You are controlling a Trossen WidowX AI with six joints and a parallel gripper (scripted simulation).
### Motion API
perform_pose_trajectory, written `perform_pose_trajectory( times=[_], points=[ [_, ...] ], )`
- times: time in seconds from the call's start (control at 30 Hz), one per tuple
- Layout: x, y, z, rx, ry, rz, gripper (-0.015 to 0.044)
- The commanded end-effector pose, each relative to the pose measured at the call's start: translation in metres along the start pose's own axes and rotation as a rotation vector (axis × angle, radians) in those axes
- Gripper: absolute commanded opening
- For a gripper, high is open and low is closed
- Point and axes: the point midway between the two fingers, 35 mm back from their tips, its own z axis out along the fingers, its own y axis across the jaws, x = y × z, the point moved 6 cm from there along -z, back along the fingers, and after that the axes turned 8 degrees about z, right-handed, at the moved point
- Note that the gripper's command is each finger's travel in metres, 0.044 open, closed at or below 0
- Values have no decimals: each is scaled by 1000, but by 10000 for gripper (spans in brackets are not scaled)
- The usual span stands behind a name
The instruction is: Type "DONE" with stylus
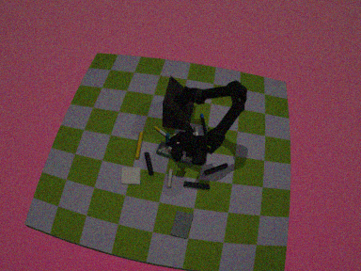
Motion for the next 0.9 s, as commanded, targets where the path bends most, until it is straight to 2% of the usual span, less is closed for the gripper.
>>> perform_pose_trajectory(
  times=[0.0, 0.2, 0.4, 0.47, 0.87],
  points=[
    [13, -3, -8, 5, 0, 0, 81],
    [22, -3, -11, 1, -1, 8, 84],
    [22, -3, -11, 1, -1, 8, 44],
    [21, -4, -13, 1, -1, 8, 0],
    [12, -18, -35, 7, -1, 1, 0]
  ],
)
